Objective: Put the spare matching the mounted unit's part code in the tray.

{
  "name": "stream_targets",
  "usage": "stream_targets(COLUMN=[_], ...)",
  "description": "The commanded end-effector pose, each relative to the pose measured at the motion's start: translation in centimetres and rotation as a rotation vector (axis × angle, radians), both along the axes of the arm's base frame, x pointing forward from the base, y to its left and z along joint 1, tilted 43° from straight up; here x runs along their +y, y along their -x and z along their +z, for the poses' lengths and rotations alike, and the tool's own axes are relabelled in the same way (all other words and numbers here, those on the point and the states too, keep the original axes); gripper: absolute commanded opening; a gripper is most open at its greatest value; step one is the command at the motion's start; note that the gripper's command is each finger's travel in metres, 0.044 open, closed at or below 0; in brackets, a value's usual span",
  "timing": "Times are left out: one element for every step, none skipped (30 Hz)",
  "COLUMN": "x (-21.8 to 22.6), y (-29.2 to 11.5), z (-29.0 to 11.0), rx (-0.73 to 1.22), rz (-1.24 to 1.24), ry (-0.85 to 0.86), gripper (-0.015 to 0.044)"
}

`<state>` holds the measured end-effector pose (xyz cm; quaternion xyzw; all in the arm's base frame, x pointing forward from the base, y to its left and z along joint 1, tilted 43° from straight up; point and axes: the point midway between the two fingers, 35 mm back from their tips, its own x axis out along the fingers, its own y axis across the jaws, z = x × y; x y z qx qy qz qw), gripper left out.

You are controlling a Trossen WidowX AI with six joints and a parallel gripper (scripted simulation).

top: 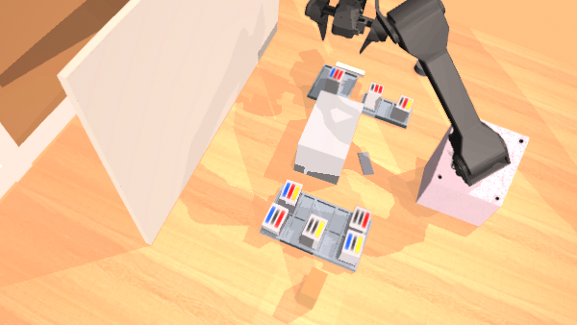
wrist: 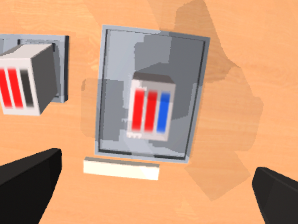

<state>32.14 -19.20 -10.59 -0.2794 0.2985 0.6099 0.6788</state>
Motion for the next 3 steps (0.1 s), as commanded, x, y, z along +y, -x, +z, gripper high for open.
stream_targets(x=[-0.12, -0.12, -0.12], y=[0.00, 0.00, 0.00], z=[0.03, 0.03, 0.03], rx=[-0.002, -0.002, -0.002], rz=[-0.003, -0.003, -0.003], ry=[0.001, 0.001, 0.001], gripper=[0.0440, 0.0440, 0.0440])
